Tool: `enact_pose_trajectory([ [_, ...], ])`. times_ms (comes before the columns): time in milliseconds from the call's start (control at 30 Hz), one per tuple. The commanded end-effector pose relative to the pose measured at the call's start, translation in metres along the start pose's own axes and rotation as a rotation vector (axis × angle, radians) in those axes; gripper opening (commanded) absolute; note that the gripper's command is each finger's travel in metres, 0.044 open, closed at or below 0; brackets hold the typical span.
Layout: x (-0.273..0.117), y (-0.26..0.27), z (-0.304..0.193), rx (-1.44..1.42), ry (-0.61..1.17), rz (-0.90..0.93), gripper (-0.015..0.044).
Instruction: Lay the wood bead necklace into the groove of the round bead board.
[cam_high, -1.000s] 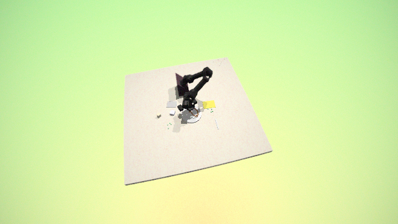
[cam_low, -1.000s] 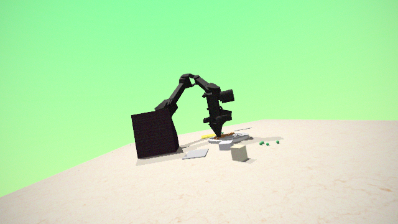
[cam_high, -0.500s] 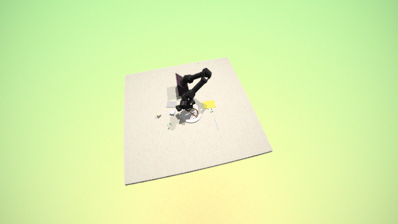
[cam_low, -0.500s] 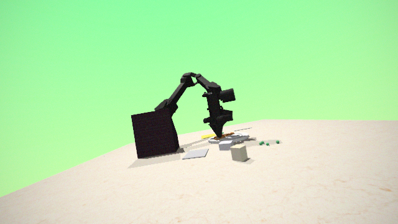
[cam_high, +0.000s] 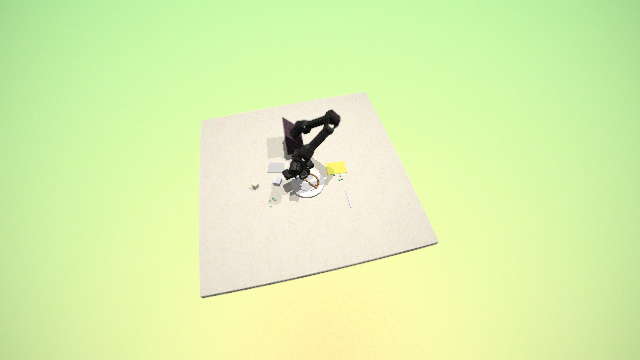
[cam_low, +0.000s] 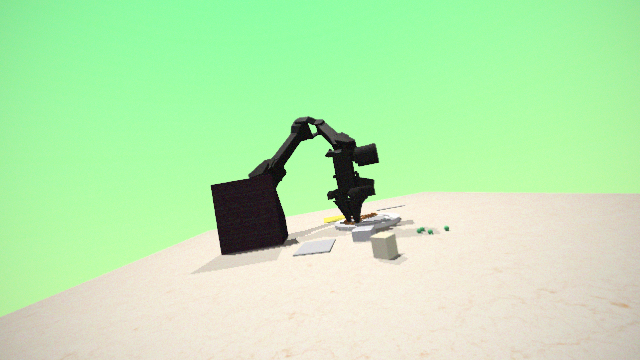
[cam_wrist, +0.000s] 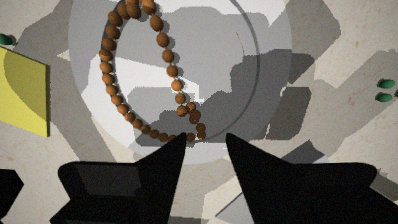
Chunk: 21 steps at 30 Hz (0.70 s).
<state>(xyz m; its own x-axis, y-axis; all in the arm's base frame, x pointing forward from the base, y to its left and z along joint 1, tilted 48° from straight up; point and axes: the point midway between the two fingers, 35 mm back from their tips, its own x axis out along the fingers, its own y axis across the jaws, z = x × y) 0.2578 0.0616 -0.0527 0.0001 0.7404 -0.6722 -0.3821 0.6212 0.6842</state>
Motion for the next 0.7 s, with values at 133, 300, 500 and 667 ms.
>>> enact_pose_trajectory([
  [133,-0.0052,0.0,-0.0005,0.004,0.001,0.001,0.042],
  [300,-0.0057,0.0007,-0.0007,0.005,0.001,0.001,0.044],
  [500,-0.0057,0.0007,-0.0007,0.005,0.001,0.001,0.044],
  [667,-0.0057,0.0007,-0.0007,0.005,0.001,0.001,0.044],
])
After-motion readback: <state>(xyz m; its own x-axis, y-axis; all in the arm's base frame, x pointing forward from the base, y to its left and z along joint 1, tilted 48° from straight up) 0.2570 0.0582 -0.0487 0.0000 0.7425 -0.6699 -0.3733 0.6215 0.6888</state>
